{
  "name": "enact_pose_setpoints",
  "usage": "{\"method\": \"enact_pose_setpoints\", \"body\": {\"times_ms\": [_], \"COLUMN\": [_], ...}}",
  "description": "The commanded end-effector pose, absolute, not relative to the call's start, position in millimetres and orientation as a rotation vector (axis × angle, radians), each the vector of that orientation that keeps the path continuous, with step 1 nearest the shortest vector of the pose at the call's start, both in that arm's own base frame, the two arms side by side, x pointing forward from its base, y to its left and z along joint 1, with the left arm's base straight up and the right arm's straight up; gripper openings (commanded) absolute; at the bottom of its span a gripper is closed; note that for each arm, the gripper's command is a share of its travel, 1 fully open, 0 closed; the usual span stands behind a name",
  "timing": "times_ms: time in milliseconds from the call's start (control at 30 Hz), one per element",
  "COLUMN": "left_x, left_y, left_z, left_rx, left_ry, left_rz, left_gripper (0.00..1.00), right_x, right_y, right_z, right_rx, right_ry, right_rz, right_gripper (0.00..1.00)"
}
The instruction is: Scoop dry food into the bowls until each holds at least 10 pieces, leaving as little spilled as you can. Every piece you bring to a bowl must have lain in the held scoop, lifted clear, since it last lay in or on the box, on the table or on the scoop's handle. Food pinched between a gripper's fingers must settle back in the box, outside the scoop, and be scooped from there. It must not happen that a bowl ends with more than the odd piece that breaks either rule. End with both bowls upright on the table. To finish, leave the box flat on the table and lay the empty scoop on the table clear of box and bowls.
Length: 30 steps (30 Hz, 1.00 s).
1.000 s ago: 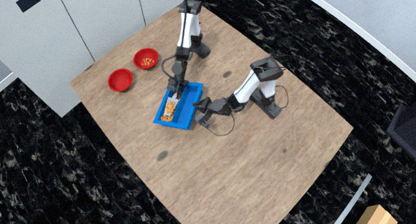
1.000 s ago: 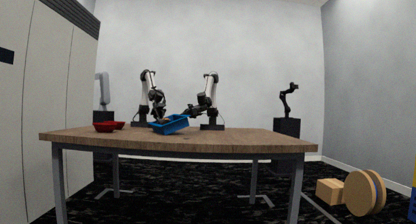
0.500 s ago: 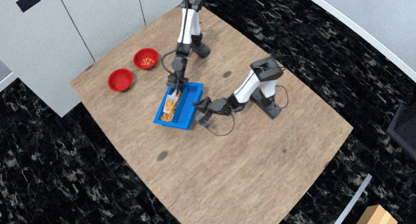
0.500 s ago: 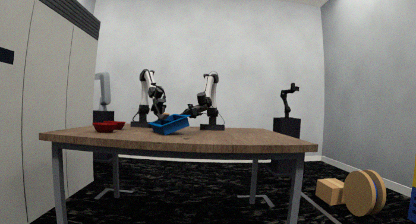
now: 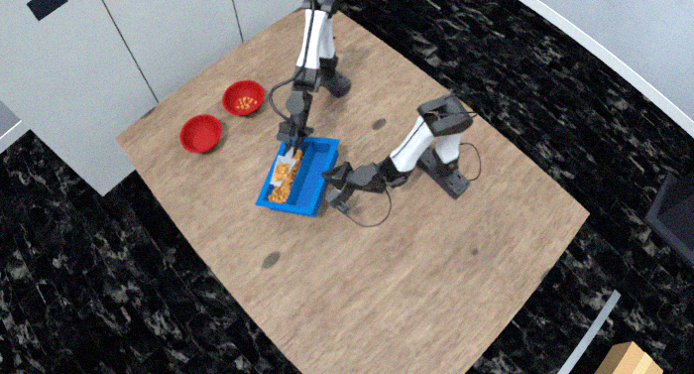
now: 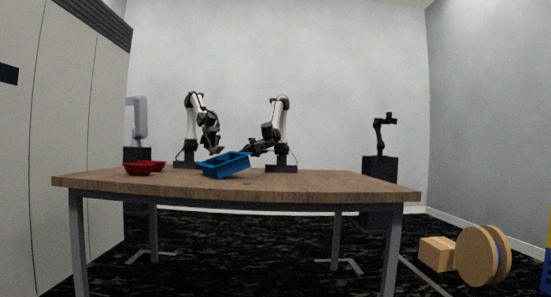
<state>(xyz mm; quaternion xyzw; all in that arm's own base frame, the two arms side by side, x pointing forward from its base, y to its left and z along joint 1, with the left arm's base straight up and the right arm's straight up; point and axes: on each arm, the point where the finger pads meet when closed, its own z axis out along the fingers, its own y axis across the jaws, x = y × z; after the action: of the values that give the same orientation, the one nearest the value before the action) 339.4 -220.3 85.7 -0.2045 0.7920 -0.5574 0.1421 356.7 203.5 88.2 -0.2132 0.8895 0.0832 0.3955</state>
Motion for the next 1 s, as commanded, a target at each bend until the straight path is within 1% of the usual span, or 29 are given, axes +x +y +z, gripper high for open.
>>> {"method": "enact_pose_setpoints", "body": {"times_ms": [0, 200, 367, 400, 767, 900, 933, 967], "left_x": [351.7, 351.7, 351.7, 351.7, 351.7, 351.7, 351.7, 351.7], "left_y": [-227.1, -227.1, -227.1, -227.1, -227.1, -227.1, -227.1, -227.1], "left_z": [126.9, 126.9, 126.9, 126.9, 126.9, 126.9, 126.9, 126.9], "left_rx": [-0.44, -0.44, -0.44, -0.44, -0.44, -0.44, -0.44, -0.44], "left_ry": [2.171, 2.171, 2.171, 2.171, 2.171, 2.171, 2.171, 2.171], "left_rz": [-1.643, -1.643, -1.643, -1.643, -1.643, -1.643, -1.643, -1.643], "left_gripper": [0.0, 0.0, 0.0, 0.0, 0.0, 0.0, 0.0, 0.0], "right_x": [371.4, 358.5, 352.2, 337.9, 315.1, 317.5, 304.2, 301.7], "right_y": [208.6, 173.0, 158.5, 145.6, 87.3, 82.9, 72.8, 66.2], "right_z": [123.1, 108.8, 106.4, 87.2, 86.2, 94.6, 79.0, 79.5], "right_rx": [-0.518, -0.327, -0.257, -0.238, 0.061, 0.105, 0.124, 0.159], "right_ry": [2.161, 2.313, 2.351, 2.407, 2.478, 2.463, 2.503, 2.503], "right_rz": [0.238, 0.153, 0.12, 0.084, -0.066, -0.071, -0.11, -0.13], "right_gripper": [0.0, 0.0, 0.0, 0.0, 0.0, 0.0, 0.0, 0.0]}}
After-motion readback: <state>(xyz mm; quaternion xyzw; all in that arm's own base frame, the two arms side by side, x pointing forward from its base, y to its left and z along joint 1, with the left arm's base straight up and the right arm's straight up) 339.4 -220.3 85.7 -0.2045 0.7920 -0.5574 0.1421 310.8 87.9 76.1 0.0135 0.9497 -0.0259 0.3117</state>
